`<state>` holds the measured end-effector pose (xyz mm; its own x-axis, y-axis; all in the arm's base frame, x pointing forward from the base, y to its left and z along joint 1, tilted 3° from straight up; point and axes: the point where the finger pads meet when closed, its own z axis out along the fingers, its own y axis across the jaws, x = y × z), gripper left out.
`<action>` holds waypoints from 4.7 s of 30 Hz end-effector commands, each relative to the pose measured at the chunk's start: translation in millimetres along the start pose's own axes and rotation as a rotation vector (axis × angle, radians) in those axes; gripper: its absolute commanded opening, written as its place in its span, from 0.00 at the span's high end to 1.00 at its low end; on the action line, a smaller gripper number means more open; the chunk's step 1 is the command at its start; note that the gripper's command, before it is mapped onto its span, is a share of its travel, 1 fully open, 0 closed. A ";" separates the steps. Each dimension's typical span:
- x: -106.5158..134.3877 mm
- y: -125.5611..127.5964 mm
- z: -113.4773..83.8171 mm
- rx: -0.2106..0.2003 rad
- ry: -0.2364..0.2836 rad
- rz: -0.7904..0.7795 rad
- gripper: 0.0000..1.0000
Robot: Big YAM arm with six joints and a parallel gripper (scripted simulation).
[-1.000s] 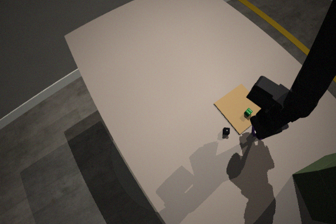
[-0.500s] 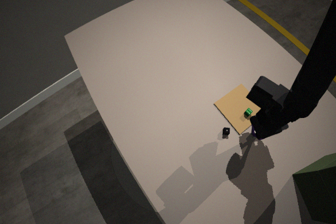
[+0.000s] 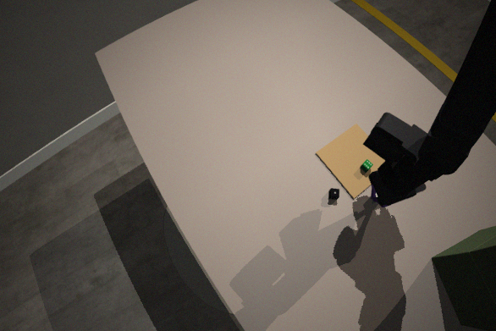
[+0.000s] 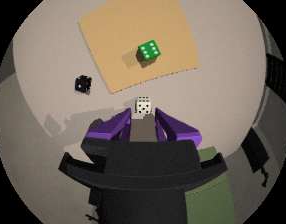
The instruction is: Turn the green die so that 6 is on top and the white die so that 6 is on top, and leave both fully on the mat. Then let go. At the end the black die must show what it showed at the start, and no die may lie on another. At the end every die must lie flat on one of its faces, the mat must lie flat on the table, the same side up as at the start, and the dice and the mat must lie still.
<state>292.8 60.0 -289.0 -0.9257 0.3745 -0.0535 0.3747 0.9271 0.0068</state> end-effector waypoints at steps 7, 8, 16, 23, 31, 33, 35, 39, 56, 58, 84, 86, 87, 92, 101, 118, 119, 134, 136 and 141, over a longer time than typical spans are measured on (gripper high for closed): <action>9.8 -1.9 2.4 0.010 0.005 -0.008 0.67; 9.8 -1.9 2.4 0.010 0.005 -0.008 0.67; 9.8 -1.9 2.4 0.010 0.005 -0.008 0.67; 9.8 -1.9 2.4 0.010 0.005 -0.008 0.67; 11.3 -2.9 2.1 0.010 0.006 -0.008 0.67; 12.1 -3.5 2.1 0.011 0.008 -0.007 0.67; 10.9 -2.6 2.3 0.009 0.005 -0.007 0.67; 9.9 -1.8 2.5 0.009 0.004 -0.008 0.67; 10.1 -1.9 2.5 0.008 0.004 -0.008 0.67; 10.1 -1.9 2.5 0.008 0.004 -0.008 0.67; 3.3 3.0 6.7 0.000 -0.009 -0.008 0.67; 3.4 2.9 9.0 0.000 -0.009 -0.009 0.67; 3.4 2.9 9.0 0.000 -0.009 -0.009 0.67; 3.5 2.8 14.9 0.000 -0.008 -0.011 0.67; 4.6 1.7 27.2 0.001 -0.007 -0.014 0.67; 7.5 -0.7 29.1 0.006 0.001 -0.015 0.67; 7.5 -0.7 29.1 0.006 0.001 -0.015 0.67; 7.5 -0.7 29.1 0.006 0.001 -0.015 0.67; 7.5 -0.7 29.1 0.006 0.001 -0.015 0.67; 7.5 -0.7 29.1 0.006 0.001 -0.015 0.67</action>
<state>290.7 59.8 -315.2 -0.9259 0.3744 -0.0508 0.3746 0.9272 0.0049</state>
